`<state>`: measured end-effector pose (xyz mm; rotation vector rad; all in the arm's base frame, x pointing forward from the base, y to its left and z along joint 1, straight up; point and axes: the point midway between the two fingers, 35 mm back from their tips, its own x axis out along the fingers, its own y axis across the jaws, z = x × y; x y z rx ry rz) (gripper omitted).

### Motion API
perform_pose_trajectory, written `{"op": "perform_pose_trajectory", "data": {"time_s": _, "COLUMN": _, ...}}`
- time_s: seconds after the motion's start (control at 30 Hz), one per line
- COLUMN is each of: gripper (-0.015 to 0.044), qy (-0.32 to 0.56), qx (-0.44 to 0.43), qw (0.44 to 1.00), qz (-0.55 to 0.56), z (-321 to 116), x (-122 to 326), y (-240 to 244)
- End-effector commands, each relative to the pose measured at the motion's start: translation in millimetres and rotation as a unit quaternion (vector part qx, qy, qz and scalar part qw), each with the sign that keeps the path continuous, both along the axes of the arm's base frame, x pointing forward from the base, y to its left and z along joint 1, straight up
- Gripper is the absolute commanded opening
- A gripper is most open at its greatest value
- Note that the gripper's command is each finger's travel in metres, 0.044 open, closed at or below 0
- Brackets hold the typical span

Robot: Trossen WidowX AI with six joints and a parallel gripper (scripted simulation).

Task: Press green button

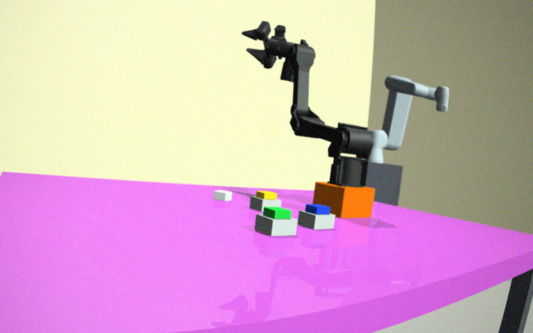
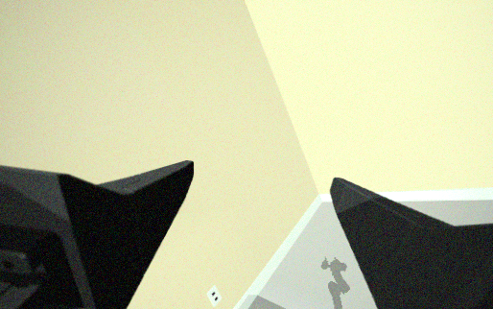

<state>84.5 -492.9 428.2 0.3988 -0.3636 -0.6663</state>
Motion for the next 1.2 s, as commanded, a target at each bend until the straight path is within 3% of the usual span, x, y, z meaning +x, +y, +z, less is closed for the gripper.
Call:
{"op": "perform_pose_trajectory", "data": {"time_s": 0.0, "gripper": 0.0400, "qy": -0.004, "qx": -0.005, "qw": 1.000, "qz": -0.005, "z": 6, "x": -2, "y": 2}}
{"op": "perform_pose_trajectory", "data": {"time_s": 0.1, "gripper": 0.0400, "qy": -0.048, "qx": -0.063, "qw": 0.996, "qz": -0.038, "z": 68, "x": -21, "y": 37}}
{"op": "perform_pose_trajectory", "data": {"time_s": 0.3, "gripper": 0.0400, "qy": -0.094, "qx": -0.120, "qw": 0.987, "qz": -0.046, "z": 123, "x": -37, "y": 81}}
{"op": "perform_pose_trajectory", "data": {"time_s": 0.6, "gripper": 0.0400, "qy": -0.171, "qx": -0.241, "qw": 0.955, "qz": -0.023, "z": 214, "x": -53, "y": 196}}
{"op": "perform_pose_trajectory", "data": {"time_s": 0.9, "gripper": 0.0400, "qy": -0.214, "qx": -0.349, "qw": 0.911, "qz": 0.043, "z": 264, "x": -46, "y": 325}}
{"op": "perform_pose_trajectory", "data": {"time_s": 1.17, "gripper": 0.0400, "qy": -0.217, "qx": -0.433, "qw": 0.864, "qz": 0.134, "z": 276, "x": -20, "y": 447}}
